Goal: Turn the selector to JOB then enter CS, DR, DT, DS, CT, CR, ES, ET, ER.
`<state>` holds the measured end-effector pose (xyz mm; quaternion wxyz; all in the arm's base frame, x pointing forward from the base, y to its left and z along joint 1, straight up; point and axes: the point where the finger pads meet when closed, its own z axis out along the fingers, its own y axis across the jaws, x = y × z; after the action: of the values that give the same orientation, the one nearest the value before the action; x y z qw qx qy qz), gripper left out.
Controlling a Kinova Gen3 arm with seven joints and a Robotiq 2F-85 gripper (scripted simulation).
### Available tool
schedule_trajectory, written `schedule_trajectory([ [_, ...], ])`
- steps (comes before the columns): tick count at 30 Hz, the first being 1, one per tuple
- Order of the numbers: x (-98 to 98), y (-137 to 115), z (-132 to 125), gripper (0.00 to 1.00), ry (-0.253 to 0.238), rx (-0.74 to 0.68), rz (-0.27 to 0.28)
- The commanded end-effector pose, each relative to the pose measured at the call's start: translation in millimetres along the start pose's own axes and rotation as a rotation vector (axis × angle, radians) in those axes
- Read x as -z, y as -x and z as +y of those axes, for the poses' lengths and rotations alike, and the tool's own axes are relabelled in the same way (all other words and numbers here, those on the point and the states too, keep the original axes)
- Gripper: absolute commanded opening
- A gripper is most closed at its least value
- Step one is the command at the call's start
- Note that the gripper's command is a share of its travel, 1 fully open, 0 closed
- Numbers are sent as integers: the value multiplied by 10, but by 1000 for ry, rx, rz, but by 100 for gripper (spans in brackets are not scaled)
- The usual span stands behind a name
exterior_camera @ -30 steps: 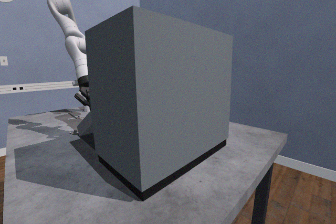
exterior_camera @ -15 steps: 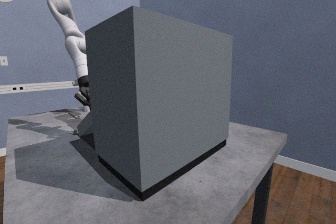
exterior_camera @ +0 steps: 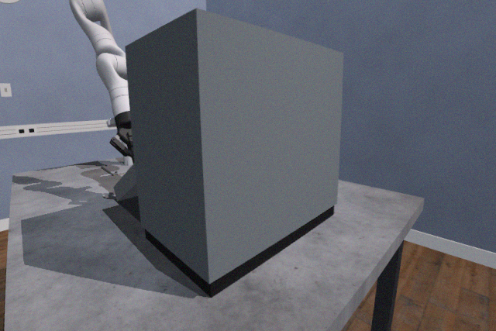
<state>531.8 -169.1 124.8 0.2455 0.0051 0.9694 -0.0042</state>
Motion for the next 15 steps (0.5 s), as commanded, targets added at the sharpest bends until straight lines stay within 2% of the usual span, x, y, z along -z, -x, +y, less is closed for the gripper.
schedule_trajectory([
  [1,3,9,0,10,0,-3,-2],
  [15,3,9,0,10,0,-82,-2],
])
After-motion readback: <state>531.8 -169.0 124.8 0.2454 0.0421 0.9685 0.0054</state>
